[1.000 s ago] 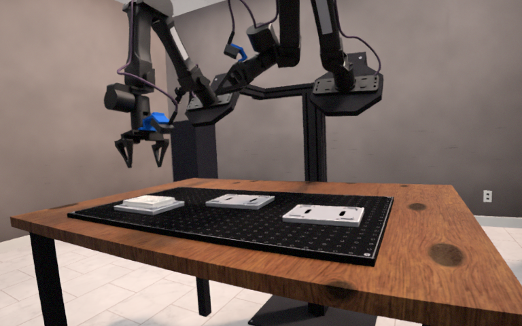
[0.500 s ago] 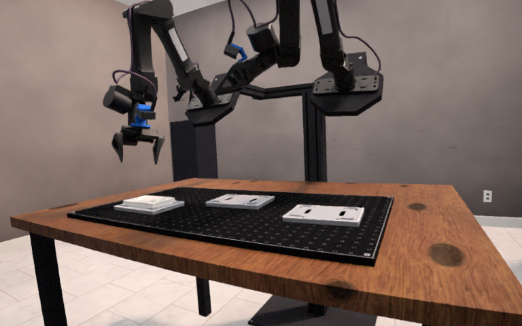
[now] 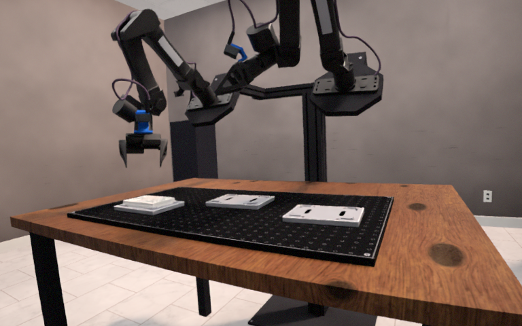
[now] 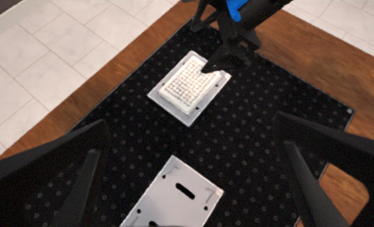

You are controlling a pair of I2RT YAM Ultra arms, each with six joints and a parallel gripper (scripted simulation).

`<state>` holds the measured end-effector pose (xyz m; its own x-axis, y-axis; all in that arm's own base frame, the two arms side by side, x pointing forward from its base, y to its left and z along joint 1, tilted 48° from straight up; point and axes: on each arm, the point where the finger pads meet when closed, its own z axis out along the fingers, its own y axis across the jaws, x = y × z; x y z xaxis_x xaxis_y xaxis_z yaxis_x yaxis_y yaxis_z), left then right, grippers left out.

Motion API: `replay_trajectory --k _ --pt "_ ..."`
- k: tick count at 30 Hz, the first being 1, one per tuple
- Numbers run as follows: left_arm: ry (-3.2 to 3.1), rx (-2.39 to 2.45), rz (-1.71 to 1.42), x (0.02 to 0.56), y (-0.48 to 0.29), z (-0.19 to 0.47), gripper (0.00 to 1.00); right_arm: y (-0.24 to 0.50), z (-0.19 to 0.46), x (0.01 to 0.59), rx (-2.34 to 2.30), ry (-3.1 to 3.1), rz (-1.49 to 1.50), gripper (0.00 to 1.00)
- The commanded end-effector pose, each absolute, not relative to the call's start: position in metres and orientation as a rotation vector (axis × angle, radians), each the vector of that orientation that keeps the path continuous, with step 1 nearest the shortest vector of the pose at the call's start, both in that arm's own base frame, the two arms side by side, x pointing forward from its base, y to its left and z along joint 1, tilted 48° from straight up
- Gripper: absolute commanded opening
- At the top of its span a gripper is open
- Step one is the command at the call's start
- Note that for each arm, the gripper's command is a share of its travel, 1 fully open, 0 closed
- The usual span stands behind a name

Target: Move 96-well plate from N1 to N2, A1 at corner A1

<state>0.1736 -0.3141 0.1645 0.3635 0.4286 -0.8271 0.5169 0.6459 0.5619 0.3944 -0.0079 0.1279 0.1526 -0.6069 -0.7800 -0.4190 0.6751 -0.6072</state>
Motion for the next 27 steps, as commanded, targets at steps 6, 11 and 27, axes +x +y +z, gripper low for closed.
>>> replay_trajectory --k 6,11,27 --pt "1.241 0.956 -0.067 0.1691 -0.3153 0.1602 1.00 -0.0096 0.1275 0.3924 -0.858 1.433 -0.152 1.00" --pt "1.241 0.956 -0.067 0.1691 -0.3153 0.1602 1.00 -0.0096 0.1275 0.3924 -0.858 1.433 -0.152 1.00" --pt "1.241 0.956 -0.067 0.1691 -0.3153 0.1602 1.00 -0.0080 0.1343 0.3949 -0.865 1.412 -0.160 1.00"
